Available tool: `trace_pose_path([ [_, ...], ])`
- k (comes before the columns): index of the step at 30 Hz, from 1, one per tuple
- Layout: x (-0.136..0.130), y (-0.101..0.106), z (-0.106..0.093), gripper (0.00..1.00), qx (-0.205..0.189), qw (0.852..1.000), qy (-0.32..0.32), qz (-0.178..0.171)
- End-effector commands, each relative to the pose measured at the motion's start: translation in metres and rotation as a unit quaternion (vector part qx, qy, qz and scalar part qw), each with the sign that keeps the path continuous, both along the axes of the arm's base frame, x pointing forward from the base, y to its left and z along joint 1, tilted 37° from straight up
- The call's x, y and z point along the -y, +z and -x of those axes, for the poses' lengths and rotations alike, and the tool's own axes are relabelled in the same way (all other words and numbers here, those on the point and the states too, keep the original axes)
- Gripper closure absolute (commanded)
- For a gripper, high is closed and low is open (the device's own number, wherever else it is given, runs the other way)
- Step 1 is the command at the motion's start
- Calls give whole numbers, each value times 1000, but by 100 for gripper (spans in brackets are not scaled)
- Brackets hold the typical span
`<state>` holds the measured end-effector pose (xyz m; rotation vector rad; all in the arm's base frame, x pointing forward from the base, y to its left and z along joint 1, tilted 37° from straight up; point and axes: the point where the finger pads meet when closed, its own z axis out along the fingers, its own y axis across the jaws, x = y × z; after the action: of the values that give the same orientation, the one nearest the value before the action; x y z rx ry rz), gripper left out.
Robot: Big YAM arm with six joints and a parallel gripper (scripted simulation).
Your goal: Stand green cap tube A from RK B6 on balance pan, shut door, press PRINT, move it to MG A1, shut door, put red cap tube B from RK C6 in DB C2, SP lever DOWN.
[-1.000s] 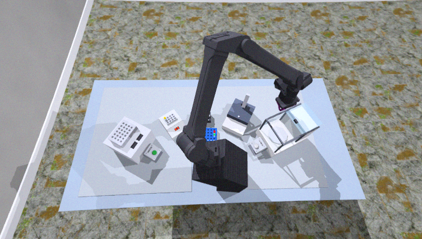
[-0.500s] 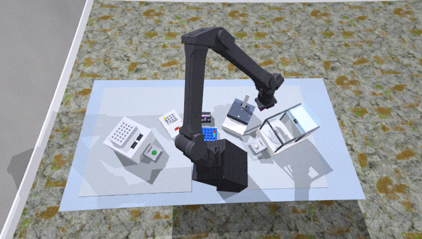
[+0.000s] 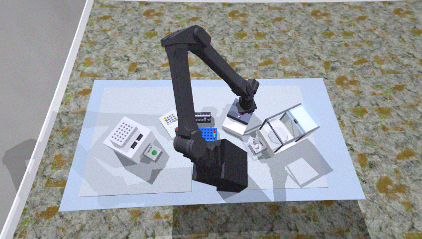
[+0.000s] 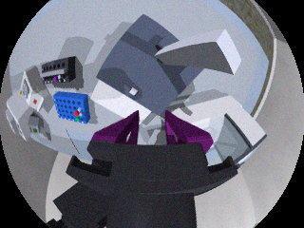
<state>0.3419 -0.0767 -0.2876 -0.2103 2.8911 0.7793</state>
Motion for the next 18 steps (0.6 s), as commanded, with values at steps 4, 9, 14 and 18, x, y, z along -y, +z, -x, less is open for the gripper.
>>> trace_pose_path([
  [4, -36, 7, 3, 64, -20, 999, -49, -5],
  [9, -72, 24, 11, 64, -19, 998, -57, -9],
  [14, -109, 38, 29, 64, -31, 997, -71, -29],
  [18, -135, 50, 48, 64, -41, 995, -78, -37],
])
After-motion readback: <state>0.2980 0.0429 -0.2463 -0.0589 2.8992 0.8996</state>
